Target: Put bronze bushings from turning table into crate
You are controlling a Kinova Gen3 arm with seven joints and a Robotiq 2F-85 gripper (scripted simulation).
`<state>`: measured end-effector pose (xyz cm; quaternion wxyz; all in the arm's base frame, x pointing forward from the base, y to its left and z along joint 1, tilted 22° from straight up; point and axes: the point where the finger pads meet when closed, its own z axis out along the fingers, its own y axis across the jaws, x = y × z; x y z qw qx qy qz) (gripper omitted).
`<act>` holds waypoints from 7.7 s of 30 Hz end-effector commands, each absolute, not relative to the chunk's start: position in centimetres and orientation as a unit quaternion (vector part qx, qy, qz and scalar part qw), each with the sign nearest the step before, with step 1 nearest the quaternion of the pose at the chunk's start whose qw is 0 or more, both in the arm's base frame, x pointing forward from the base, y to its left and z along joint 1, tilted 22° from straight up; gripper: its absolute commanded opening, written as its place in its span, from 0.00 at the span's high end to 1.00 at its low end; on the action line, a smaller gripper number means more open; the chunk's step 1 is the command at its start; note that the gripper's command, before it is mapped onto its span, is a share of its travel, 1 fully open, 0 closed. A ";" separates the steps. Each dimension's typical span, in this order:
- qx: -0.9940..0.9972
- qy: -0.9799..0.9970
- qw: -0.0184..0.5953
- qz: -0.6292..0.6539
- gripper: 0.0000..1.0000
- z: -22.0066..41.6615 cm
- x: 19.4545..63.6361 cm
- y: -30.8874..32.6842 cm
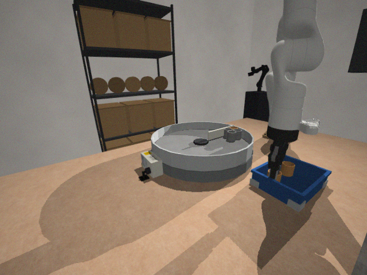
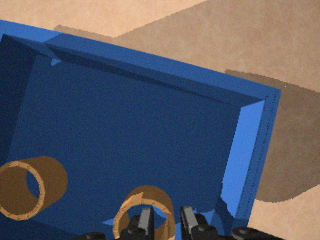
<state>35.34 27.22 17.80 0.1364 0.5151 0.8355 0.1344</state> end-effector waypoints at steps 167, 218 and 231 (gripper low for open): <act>0.515 0.835 0.137 0.133 0.81 29.8 30.5 26.0; 0.378 0.906 0.156 0.110 0.82 26.9 27.9 15.7; 0.306 0.933 0.165 0.097 0.82 25.4 26.5 10.5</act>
